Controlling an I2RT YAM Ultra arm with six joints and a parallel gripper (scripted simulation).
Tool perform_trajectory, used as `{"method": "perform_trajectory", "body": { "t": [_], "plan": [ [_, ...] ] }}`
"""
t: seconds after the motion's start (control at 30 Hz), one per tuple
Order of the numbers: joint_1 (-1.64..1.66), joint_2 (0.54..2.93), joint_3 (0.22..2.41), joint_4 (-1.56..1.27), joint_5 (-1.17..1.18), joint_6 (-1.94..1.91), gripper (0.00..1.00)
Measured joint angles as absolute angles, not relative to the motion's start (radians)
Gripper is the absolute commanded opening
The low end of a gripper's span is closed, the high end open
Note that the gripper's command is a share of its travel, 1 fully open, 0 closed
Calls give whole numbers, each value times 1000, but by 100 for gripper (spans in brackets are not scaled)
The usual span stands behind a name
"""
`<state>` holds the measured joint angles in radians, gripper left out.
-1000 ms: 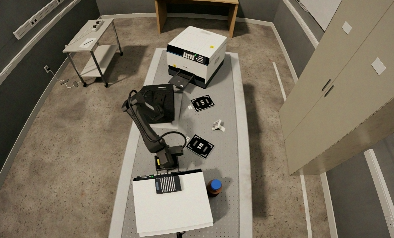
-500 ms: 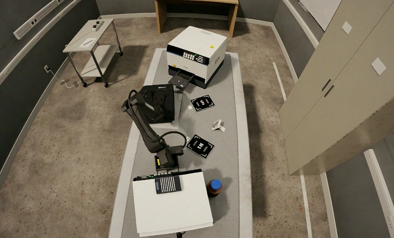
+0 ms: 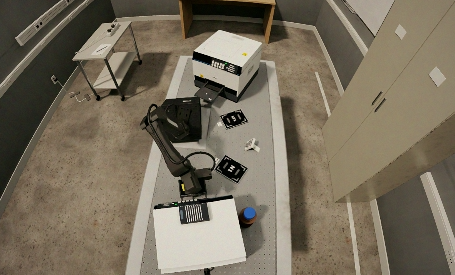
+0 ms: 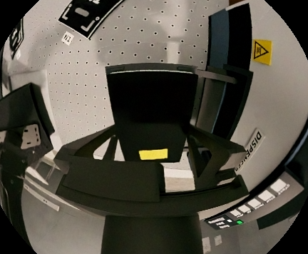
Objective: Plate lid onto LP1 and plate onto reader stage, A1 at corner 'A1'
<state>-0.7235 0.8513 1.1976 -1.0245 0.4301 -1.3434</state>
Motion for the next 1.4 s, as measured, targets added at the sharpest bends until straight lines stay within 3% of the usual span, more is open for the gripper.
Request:
{"method": "perform_trajectory", "body": {
  "t": [1.4],
  "plan": [
    [-676, 844, 1233, -1082, 467, -1310, 85]
  ]
}}
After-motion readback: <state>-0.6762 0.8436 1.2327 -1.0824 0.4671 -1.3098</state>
